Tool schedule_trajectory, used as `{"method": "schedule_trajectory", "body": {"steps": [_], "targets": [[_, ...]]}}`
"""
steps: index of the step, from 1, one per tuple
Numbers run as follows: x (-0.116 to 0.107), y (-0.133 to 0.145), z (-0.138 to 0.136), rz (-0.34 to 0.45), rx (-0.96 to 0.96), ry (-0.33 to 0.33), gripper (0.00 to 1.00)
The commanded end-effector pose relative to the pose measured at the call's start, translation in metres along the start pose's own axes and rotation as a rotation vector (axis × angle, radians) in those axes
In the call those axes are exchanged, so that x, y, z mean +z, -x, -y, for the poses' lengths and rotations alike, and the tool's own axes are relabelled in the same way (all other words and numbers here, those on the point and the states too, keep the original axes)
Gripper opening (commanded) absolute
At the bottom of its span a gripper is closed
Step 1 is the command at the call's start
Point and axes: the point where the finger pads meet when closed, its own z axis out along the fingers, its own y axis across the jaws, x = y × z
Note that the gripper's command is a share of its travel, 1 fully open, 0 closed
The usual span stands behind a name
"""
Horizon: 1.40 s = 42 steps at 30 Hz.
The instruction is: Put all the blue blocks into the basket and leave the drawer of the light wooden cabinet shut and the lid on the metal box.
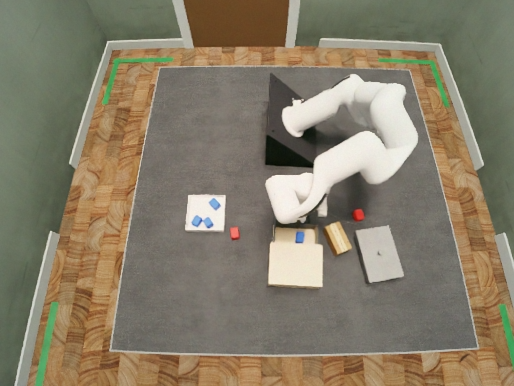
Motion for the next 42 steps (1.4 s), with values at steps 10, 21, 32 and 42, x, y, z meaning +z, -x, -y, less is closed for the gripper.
{"method": "schedule_trajectory", "body": {"steps": [10,21,32,42], "targets": [[-0.006,0.0,-0.001,0.001,-0.001,0.003,0.24],[-0.028,0.0,-0.001,0.001,-0.001,0.003,0.24],[-0.058,0.0,-0.001,0.001,-0.001,0.003,0.24],[-0.094,0.0,-0.001,0.001,-0.001,0.003,0.24]]}}
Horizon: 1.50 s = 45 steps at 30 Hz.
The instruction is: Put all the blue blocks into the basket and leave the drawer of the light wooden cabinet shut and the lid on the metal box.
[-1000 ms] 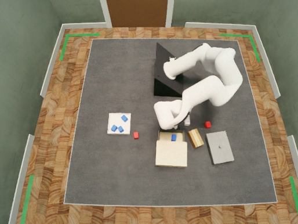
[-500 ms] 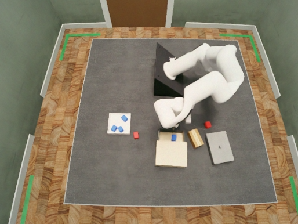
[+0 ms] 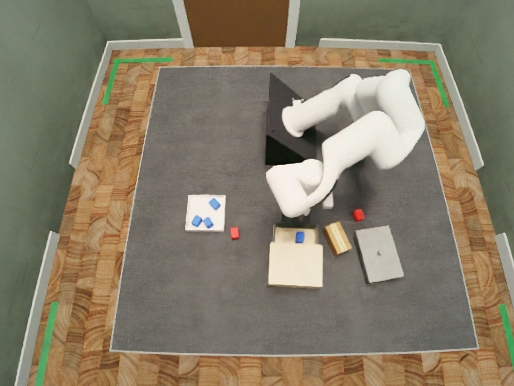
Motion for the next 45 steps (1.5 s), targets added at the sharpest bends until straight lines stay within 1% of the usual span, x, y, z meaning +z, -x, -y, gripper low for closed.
{"method": "schedule_trajectory", "body": {"steps": [1,2,8,13,27,30,34,36,40,45], "targets": [[-0.015,0.0,-0.001,0.0,-0.001,0.002,0.24],[-0.015,0.0,-0.001,0.0,-0.001,0.002,0.24],[-0.031,0.0,-0.001,0.0,-0.001,0.002,0.24],[-0.038,0.0,-0.001,0.0,-0.001,0.002,0.24],[-0.041,0.0,-0.001,0.0,-0.001,0.002,0.24],[-0.041,0.0,-0.002,0.0,-0.027,0.002,0.24],[-0.041,-0.002,-0.009,0.001,-0.168,0.002,0.24],[-0.041,-0.002,-0.009,0.001,-0.168,0.002,0.24],[-0.042,-0.005,-0.023,0.002,-0.434,0.002,0.24],[-0.042,-0.01,-0.046,0.007,-0.647,-0.002,0.24]]}}
